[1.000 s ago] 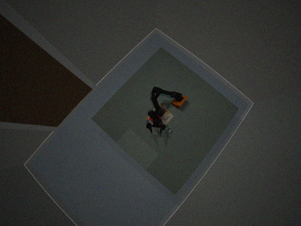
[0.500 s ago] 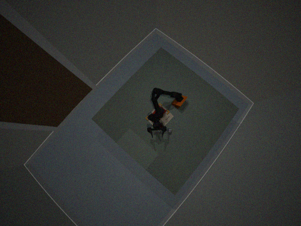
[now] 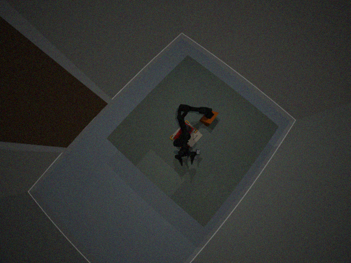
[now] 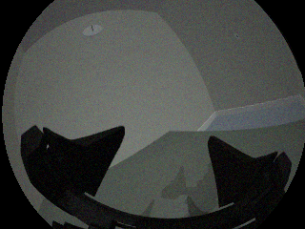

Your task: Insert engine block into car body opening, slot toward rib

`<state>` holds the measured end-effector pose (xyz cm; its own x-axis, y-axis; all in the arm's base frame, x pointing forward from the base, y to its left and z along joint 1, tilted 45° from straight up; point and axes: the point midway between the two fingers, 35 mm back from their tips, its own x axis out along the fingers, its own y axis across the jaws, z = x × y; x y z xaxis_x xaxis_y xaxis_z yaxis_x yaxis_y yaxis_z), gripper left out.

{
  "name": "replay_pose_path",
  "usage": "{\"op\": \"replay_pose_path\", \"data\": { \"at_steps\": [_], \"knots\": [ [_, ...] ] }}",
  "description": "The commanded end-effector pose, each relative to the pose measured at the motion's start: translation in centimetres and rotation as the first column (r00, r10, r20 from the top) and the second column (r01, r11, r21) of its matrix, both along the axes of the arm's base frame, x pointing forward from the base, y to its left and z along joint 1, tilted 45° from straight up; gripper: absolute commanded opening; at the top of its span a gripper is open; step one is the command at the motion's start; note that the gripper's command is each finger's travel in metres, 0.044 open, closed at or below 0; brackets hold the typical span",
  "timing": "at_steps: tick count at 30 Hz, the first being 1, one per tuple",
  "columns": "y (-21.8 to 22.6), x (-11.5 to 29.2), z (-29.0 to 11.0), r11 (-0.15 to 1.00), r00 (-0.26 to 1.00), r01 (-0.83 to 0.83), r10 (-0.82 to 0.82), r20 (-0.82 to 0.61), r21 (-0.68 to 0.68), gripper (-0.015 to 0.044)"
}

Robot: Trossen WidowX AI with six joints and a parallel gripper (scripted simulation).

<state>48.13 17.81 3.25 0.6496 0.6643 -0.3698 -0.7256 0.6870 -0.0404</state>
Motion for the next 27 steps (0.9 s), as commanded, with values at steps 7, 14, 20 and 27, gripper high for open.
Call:
{"op": "replay_pose_path", "data": {
  "at_steps": [7,14,20,27],
  "knots": [
    [1.1,0.1,-3.3,0.988,0.946,0.155,-0.148,-0.287,0.002,0.044],
    [1.7,-0.4,-5.6,0.96,0.846,0.275,-0.263,-0.464,-0.042,0.044],
    [2.2,-1.2,-7.3,0.92,0.726,0.378,-0.365,-0.583,-0.105,0.044],
    [2.6,-2.5,-9.0,0.845,0.549,0.492,-0.49,-0.677,-0.212,0.044]
  ]
}}
